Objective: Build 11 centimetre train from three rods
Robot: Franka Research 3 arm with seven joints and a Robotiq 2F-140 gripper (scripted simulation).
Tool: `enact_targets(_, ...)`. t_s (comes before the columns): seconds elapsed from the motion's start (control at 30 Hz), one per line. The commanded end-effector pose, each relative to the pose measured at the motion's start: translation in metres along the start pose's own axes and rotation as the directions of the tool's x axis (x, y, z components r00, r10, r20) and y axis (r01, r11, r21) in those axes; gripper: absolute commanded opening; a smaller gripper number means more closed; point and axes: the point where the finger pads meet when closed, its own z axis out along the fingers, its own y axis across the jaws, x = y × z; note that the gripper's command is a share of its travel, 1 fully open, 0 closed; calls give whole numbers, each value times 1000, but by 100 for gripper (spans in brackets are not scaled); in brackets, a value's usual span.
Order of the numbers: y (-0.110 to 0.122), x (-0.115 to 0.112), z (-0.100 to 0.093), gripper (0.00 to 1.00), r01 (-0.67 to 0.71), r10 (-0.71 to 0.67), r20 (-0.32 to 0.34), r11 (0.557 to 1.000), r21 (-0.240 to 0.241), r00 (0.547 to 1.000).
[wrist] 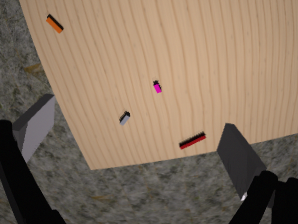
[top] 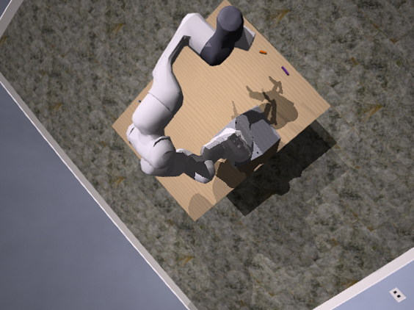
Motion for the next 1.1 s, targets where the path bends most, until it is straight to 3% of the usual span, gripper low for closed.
enact_targets(0.0,-1,-8,6,100,-166,166,-9,986,-4,986)
enact_targets(0.27,-1,-14,12,100,-224,224,-14,975,-3,975)
enact_targets(0.43,-3,-26,27,100,-343,342,-26,940,1,939)
enact_targets(0.6,-3,-26,27,100,-343,343,-26,939,1,939)
enact_targets(0.63,-4,-33,35,100,-411,411,-32,912,5,911)
enact_targets(0.7,-4,-36,39,100,-438,438,-35,899,7,898)
enact_targets(1.07,-4,-38,42,100,-460,460,-37,888,8,887)
